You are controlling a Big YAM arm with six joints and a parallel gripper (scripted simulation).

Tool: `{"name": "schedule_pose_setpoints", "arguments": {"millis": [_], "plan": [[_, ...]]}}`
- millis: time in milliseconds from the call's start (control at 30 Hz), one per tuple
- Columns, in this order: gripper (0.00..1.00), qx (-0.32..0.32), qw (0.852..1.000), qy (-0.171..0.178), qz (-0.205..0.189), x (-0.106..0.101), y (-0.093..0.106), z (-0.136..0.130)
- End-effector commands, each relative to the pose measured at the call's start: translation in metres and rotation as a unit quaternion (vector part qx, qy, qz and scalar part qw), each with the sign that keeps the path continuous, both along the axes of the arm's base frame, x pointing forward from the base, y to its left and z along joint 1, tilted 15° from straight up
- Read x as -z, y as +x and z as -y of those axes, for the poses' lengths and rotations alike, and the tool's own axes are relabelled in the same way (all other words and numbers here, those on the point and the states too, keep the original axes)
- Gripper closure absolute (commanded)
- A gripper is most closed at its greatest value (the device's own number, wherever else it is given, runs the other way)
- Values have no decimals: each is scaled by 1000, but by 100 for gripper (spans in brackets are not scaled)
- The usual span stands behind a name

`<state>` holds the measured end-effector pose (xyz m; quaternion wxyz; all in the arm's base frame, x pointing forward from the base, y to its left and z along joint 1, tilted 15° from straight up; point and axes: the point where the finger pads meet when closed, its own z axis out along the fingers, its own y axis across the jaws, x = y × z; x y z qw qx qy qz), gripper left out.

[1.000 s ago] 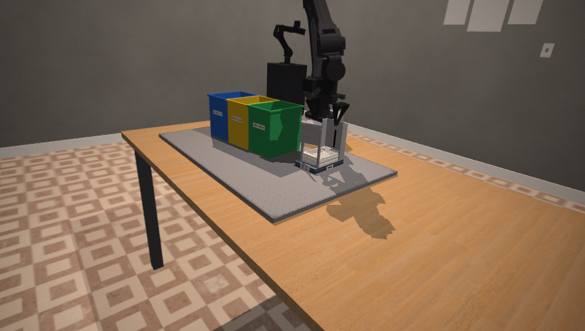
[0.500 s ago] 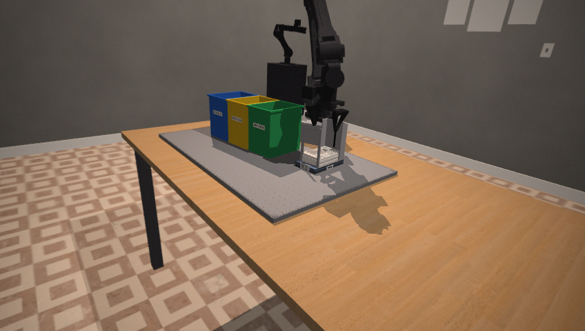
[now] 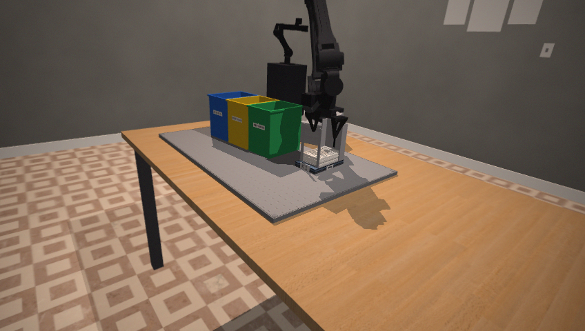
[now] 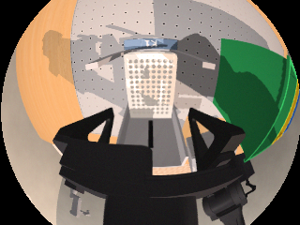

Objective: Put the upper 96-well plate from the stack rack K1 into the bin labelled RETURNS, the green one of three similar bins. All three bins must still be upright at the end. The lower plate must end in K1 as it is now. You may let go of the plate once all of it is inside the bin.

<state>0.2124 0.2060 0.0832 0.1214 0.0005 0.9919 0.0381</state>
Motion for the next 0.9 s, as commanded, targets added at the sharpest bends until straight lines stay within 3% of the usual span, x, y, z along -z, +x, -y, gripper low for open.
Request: {"name": "schedule_pose_setpoints", "arguments": {"millis": [0, 867], "plan": [[0, -1, 1000, 2, 0, 7, 5, 0], [0, -1, 1000, 1, 0, 46, 14, -3]]}}
